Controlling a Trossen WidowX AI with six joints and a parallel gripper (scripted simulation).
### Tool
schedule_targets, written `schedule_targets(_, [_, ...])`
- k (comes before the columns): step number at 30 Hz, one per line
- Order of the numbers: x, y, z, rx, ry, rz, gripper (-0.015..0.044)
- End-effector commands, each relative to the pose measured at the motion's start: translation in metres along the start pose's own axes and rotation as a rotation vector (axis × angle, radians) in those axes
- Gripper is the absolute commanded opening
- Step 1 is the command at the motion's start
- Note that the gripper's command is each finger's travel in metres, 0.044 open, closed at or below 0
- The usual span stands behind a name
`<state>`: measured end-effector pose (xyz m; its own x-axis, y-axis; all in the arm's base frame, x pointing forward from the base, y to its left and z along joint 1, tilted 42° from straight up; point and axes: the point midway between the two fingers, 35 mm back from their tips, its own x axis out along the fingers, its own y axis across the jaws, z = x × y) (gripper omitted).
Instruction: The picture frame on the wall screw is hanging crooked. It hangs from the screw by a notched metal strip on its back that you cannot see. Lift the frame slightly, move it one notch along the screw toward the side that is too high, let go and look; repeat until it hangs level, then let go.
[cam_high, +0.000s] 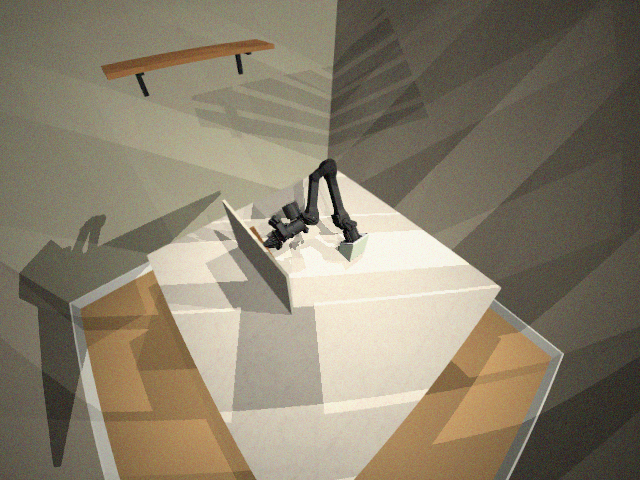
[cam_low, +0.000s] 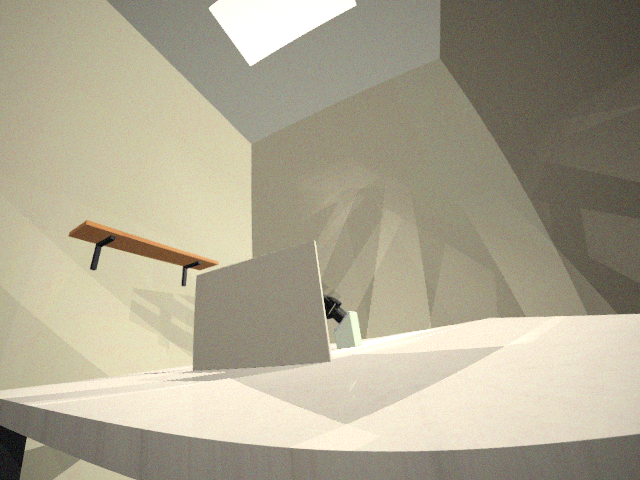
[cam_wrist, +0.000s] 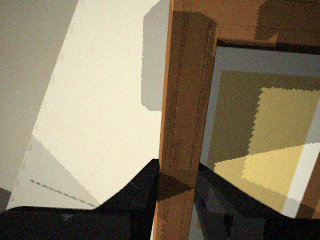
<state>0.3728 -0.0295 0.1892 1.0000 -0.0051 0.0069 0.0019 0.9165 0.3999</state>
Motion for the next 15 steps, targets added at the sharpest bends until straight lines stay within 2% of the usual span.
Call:
schedule_targets(1, [0.0002,0.0046,0.0006,0.003,-0.002,0.012,0.0])
schedule_targets(15, [0.0002,0.0063,0.0006,0.004,-0.002,0.012,0.0])
